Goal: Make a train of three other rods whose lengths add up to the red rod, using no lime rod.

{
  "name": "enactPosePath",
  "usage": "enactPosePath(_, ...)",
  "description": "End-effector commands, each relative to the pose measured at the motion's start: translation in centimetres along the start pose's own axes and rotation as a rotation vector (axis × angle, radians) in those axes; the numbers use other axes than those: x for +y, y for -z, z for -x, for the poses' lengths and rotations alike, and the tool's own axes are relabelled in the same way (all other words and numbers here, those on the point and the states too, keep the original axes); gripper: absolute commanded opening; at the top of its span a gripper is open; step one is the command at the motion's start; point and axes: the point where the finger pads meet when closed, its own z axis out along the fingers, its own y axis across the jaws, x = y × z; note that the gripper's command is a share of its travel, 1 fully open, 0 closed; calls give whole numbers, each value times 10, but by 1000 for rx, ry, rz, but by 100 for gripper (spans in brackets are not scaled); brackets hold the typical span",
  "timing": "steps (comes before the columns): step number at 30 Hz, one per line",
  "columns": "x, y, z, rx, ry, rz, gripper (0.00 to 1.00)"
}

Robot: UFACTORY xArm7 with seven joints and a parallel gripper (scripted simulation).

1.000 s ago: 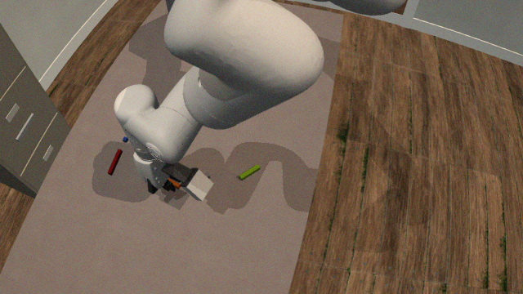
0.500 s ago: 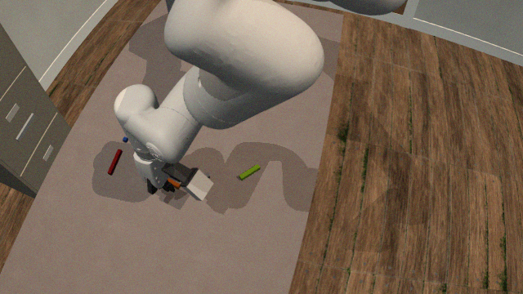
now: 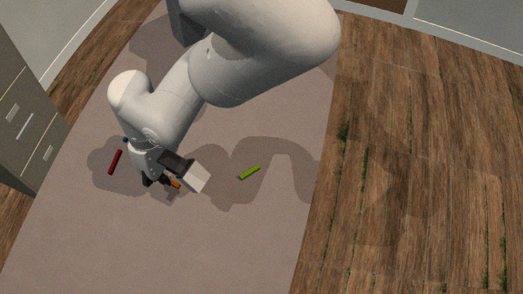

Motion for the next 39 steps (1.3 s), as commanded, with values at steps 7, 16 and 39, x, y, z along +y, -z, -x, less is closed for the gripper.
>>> enactPosePath(7, 1, 49, 0, -1, 0, 2, 24)
enactPosePath(16, 1, 57, 0, -1, 0, 2, 100)
enactPosePath(39, 1, 58, 0, -1, 0, 2, 100)
